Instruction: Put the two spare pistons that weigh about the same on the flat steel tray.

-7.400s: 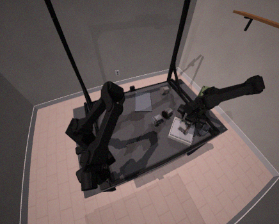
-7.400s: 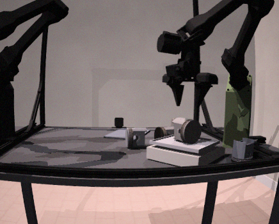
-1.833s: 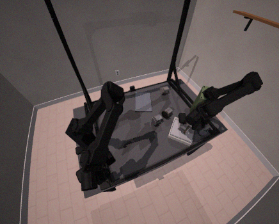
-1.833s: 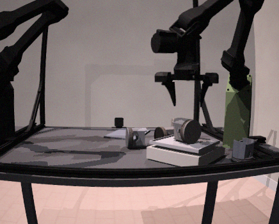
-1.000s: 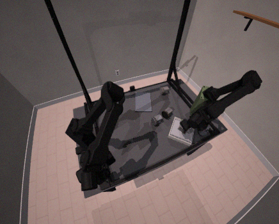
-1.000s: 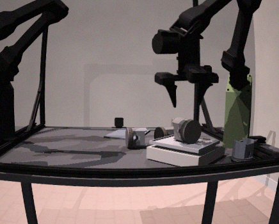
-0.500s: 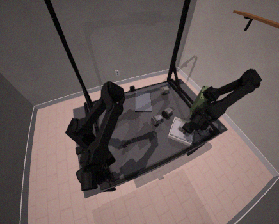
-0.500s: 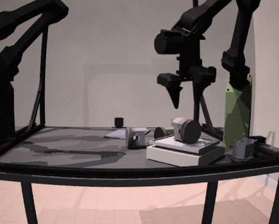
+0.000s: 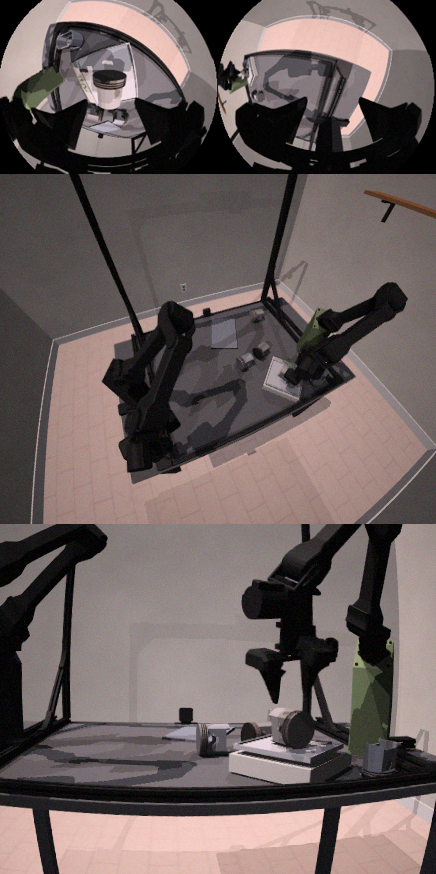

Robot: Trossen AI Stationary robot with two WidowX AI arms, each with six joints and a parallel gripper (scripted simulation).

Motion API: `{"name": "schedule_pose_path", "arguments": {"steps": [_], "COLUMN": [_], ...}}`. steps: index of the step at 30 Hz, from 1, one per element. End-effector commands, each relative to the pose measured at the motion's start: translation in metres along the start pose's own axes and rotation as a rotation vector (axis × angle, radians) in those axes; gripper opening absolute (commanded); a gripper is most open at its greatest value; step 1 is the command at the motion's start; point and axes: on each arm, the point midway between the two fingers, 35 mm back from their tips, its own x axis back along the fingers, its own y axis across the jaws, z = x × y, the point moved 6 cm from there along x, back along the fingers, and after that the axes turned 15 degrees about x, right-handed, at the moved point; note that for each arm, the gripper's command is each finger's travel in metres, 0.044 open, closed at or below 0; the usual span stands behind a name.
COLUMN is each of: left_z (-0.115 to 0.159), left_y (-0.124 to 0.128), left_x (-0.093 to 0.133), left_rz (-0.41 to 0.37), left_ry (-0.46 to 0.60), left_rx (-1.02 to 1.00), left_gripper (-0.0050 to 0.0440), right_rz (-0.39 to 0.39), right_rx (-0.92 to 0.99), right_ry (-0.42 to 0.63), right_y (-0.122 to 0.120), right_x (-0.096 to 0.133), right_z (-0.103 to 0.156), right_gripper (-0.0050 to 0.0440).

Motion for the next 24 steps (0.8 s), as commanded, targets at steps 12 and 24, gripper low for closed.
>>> {"name": "schedule_pose_path", "arguments": {"steps": [12, 24], "left_z": [0.0, -0.001], "left_y": [0.002, 0.002], "left_x": [-0.025, -0.041], "left_rz": [-0.01, -0.01], "left_ry": [-0.002, -0.002], "left_rx": [-0.005, -0.005], "left_gripper": [0.0378, 0.0378], "right_rz": [-0.003, -0.003], "right_rx": [0.0, 0.0], "right_ry": [-0.001, -0.001], "right_y": [0.0, 0.0], "right_x": [0.0, 0.0], "right_z": [0.0, 0.0], "right_gripper": [0.044, 0.044]}}
